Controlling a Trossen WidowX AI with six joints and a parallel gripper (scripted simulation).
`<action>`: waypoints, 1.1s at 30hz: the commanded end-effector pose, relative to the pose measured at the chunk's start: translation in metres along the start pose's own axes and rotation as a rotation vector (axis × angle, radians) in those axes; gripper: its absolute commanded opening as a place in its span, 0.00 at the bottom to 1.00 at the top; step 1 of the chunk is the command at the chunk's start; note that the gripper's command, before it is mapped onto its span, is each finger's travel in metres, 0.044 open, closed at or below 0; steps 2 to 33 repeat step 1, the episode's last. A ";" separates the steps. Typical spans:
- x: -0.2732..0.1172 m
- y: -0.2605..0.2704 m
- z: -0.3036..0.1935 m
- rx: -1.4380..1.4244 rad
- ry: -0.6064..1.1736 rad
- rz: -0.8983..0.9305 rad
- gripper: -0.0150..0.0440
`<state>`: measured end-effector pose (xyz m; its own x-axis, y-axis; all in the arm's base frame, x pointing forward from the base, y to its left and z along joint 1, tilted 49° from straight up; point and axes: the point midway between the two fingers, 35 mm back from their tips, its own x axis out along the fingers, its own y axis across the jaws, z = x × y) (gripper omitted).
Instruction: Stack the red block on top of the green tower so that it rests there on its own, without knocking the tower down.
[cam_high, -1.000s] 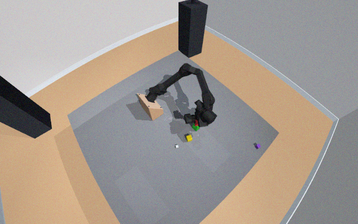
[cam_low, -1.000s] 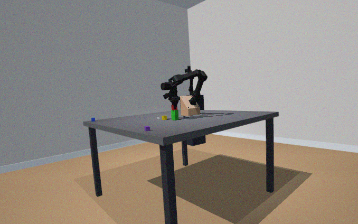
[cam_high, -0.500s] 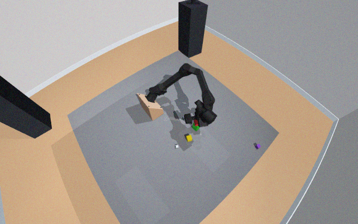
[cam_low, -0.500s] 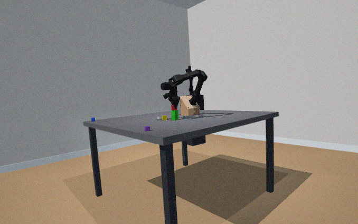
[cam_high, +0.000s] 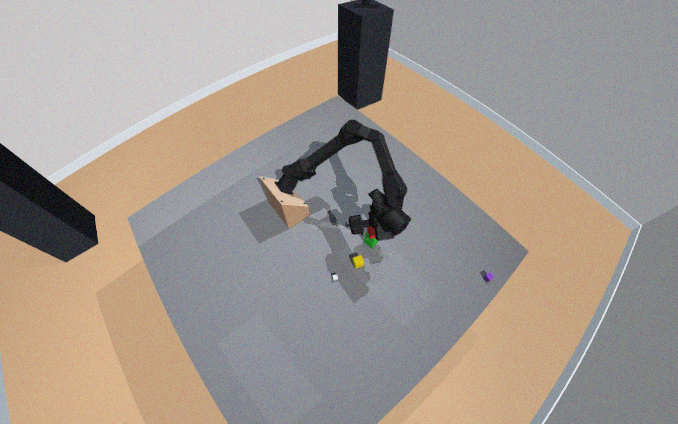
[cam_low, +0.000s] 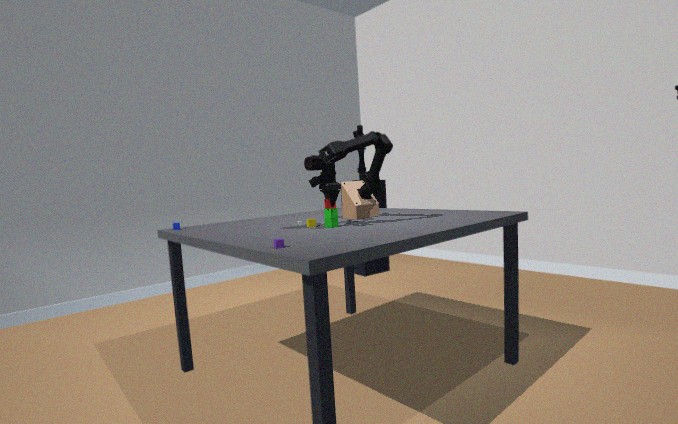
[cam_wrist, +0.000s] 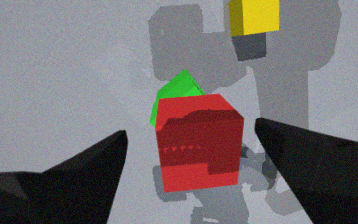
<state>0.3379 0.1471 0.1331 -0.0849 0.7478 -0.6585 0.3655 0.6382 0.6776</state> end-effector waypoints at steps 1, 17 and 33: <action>0.000 0.000 0.000 0.000 0.000 0.000 1.00; 0.000 0.000 0.000 0.000 0.000 0.000 1.00; 0.000 0.000 0.000 0.000 0.000 0.000 1.00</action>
